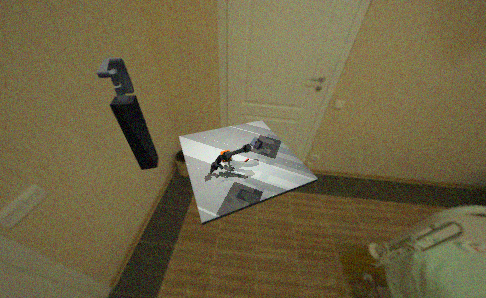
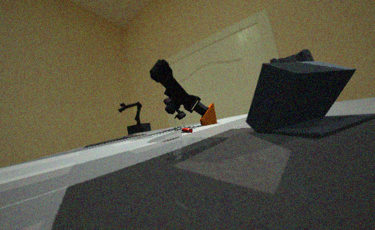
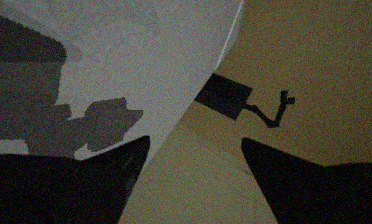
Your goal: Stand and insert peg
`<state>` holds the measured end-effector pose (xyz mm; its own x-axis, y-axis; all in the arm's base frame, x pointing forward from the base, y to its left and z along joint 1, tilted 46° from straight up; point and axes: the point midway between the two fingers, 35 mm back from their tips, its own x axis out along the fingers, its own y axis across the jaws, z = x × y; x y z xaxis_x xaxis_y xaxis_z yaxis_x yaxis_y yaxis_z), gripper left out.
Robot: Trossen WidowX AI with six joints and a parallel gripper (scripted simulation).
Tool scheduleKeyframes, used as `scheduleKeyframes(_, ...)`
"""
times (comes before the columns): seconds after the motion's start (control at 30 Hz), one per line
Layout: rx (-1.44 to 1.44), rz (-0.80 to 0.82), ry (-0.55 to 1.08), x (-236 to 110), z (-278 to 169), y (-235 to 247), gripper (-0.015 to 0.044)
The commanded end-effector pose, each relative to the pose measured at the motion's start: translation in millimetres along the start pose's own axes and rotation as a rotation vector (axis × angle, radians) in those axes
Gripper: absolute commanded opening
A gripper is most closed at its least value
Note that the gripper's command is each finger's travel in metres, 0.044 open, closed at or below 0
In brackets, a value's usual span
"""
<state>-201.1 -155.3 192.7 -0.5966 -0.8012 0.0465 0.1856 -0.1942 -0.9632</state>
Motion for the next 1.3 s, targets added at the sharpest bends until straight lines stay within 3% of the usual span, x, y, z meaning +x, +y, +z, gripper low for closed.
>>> scheduleKeyframes(0.0, 0.001, 0.001, 0.000, 0, 0, 0, 0.0426)
scheduleKeyframes(0.37, 0.083, 0.071, -0.049, 12, 17, 11, 0.0440)
scheduleKeyframes(1.27, 0.133, 0.116, -0.357, 45, 122, -21, 0.0440)
